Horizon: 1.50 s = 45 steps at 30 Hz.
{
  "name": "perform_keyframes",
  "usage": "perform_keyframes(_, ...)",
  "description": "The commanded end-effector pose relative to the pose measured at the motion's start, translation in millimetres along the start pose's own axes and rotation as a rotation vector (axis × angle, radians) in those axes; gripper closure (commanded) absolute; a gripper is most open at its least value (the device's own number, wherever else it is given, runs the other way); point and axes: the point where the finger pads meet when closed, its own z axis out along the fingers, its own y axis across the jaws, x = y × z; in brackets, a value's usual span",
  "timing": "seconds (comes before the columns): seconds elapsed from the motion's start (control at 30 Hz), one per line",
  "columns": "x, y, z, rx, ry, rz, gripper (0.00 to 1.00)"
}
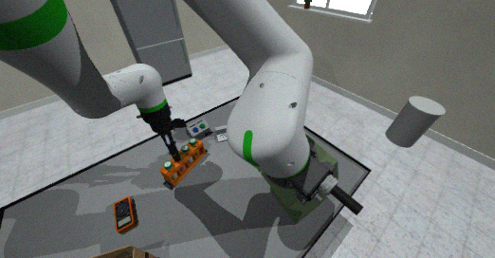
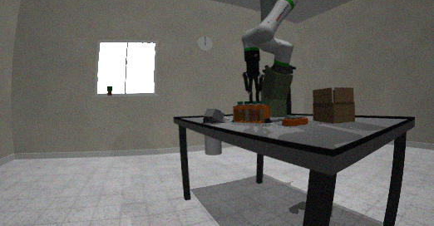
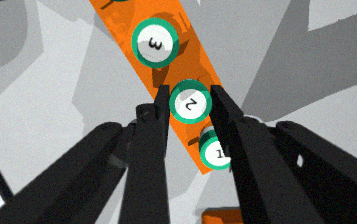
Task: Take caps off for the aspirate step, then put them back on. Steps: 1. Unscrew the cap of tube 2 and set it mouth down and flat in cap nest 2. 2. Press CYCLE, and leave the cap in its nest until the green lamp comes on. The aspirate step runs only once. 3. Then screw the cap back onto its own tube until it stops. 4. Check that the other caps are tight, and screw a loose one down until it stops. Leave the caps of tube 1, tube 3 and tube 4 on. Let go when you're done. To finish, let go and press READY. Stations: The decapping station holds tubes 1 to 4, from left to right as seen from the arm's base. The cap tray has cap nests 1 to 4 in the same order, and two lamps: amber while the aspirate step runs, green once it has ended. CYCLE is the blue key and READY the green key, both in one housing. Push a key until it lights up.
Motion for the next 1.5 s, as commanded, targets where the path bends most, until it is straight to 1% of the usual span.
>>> perform_keyframes(0.0,-0.1,-0.6,-0.6,0.001,0.002,0.000,0.70)
perform_keyframes(0.3,-0.1,-0.6,-0.6,0.001,0.002,0.000,0.70)
perform_keyframes(0.37,-0.2,-0.5,-0.7,0.001,0.002,-0.100,0.70)
perform_keyframes(0.43,-0.2,-0.5,-0.7,0.001,0.002,-0.100,0.70)
perform_keyframes(0.93,-0.2,-0.5,-1.0,0.000,0.002,-0.850,0.70)
perform_keyframes(1.0,-0.2,-0.5,-1.0,0.000,0.002,-0.850,0.70)
perform_keyframes(1.13,-0.2,-0.5,-1.1,0.000,0.002,-1.047,0.70)
perform_keyframes(1.37,-0.2,-0.5,-1.3,0.000,0.002,-1.047,0.70)
perform_keyframes(1.4,-0.1,-0.5,-1.2,0.000,0.002,-1.047,0.59)
perform_keyframes(1.47,-0.1,-0.5,-1.2,0.000,0.002,-1.047,0.59)
